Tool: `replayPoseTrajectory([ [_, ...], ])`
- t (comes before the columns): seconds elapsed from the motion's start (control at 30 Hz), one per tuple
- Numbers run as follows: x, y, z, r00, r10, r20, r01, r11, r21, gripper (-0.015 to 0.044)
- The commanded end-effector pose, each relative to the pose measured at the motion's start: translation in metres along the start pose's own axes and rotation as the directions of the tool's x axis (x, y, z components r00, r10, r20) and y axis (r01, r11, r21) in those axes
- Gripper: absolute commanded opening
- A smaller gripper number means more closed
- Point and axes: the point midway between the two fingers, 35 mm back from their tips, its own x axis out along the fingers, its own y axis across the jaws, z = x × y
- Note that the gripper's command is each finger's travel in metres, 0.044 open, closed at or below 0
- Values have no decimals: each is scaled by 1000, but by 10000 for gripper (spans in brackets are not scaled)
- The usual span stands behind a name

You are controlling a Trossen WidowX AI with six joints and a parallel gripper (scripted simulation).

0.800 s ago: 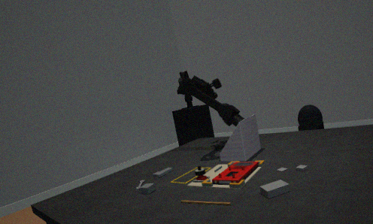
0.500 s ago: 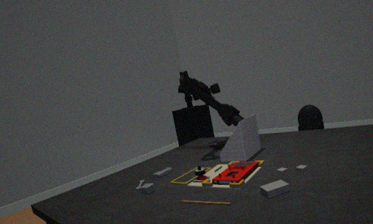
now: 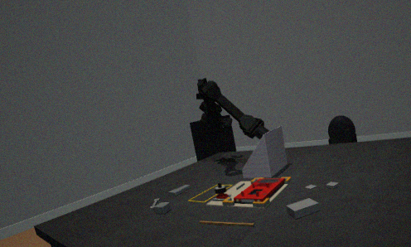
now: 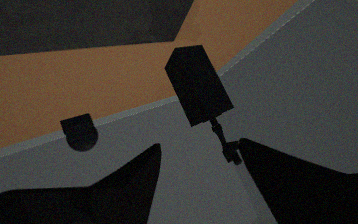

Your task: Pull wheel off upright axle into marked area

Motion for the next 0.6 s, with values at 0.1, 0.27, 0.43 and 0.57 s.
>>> replayPoseTrajectory([
  [0.1,-1,-31,70,988,-22,153,-14,972,234,300],
  [0.27,-12,-53,121,962,-41,272,-65,927,369,300],
  [0.43,-33,-76,173,916,-63,397,-146,869,473,300],
  [0.57,-56,-95,213,867,-79,492,-226,817,530,300],
])
